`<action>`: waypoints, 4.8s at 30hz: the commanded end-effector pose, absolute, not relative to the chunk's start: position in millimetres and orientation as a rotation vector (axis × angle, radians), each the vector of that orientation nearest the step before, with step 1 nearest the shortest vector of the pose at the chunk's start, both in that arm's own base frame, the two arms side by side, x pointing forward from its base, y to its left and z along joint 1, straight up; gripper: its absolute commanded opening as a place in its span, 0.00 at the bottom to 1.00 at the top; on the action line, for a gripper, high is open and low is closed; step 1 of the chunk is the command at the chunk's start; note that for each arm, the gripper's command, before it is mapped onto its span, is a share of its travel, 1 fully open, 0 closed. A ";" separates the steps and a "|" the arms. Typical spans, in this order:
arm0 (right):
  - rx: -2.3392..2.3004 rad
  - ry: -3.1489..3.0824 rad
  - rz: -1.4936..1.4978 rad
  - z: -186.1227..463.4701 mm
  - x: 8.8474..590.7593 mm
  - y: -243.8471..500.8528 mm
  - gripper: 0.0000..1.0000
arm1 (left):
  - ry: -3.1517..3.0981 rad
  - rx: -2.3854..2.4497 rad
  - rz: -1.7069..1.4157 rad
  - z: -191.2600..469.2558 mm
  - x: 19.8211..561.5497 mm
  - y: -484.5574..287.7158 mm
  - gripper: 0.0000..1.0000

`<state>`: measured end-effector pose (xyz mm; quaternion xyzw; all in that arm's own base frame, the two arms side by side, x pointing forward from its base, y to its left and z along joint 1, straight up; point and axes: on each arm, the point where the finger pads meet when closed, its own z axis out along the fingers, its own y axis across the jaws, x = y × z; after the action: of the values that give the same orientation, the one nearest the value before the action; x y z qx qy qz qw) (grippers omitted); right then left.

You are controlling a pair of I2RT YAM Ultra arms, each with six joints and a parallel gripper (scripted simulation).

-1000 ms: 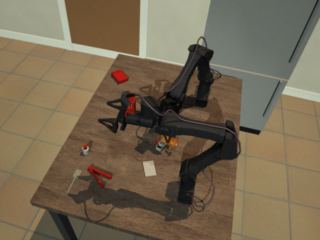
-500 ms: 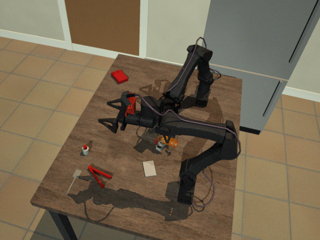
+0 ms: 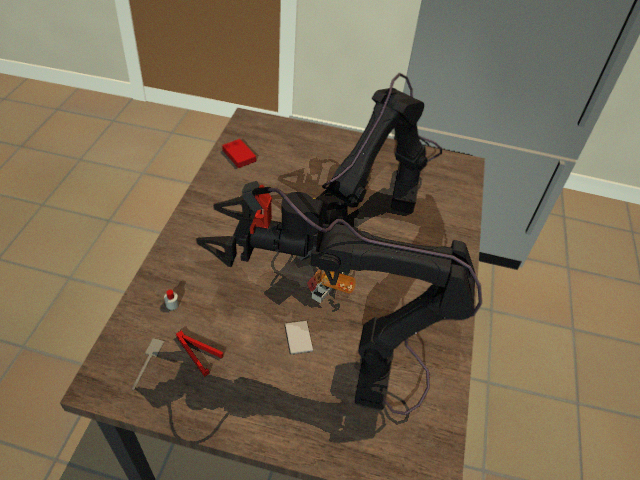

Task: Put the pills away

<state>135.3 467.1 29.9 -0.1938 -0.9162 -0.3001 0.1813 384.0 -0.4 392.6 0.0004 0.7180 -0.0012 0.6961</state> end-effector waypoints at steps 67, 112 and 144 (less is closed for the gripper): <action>-0.535 -2.391 -0.903 49.3 140.4 474.6 0.36 | 1.561 0.000 0.000 410.8 380.8 1.0 1.00; -0.549 -2.671 -0.910 42.2 152.0 472.2 0.36 | 1.561 0.000 0.000 410.8 380.8 1.0 1.00; -0.425 -3.042 -0.888 39.9 126.5 480.1 0.36 | 1.561 0.000 0.000 410.8 380.8 1.0 1.00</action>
<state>119.4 467.0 16.7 -0.1441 -0.9557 -0.2566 0.0088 384.0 -0.4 392.6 0.0004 0.7180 -0.0012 0.6961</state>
